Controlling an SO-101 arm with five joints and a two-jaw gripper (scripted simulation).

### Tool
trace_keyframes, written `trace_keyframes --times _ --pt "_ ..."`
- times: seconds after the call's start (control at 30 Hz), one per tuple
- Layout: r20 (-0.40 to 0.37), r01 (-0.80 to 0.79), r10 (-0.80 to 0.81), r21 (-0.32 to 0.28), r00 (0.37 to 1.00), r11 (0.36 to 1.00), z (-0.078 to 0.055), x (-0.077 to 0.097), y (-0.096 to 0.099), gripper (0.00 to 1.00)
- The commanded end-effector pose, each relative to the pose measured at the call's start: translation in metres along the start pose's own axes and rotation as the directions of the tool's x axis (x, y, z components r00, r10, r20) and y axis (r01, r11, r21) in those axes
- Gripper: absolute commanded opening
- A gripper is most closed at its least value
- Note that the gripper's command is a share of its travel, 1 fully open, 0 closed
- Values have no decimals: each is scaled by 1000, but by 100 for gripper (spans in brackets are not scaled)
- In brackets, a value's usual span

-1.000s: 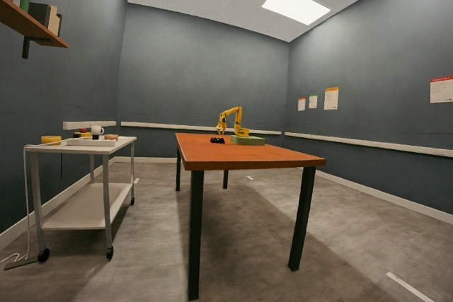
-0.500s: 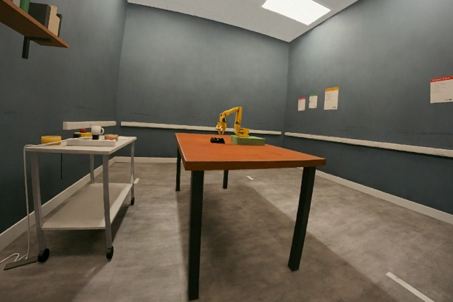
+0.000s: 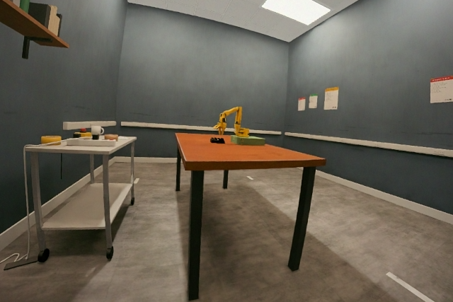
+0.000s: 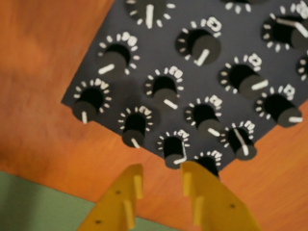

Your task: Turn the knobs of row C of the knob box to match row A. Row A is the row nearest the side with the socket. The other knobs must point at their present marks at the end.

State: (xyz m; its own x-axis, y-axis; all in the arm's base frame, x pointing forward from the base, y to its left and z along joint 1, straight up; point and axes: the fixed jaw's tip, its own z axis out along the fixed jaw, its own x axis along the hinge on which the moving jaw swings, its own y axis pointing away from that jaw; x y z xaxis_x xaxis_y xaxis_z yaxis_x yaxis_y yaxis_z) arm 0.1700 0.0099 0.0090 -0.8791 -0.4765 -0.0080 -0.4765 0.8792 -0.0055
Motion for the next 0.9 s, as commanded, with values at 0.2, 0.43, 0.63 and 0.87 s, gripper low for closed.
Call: trace_keyframes --times 0.2,0.43,0.63,0.87 --pt "-9 -355 355 -2 935 935 0 0 2 9" --pt "-9 -540 540 0 841 842 0 -1 1 9" --pt "-9 -730 730 2 683 683 0 -3 0 9" --pt "-8 -884 884 4 467 467 0 -4 -2 9"
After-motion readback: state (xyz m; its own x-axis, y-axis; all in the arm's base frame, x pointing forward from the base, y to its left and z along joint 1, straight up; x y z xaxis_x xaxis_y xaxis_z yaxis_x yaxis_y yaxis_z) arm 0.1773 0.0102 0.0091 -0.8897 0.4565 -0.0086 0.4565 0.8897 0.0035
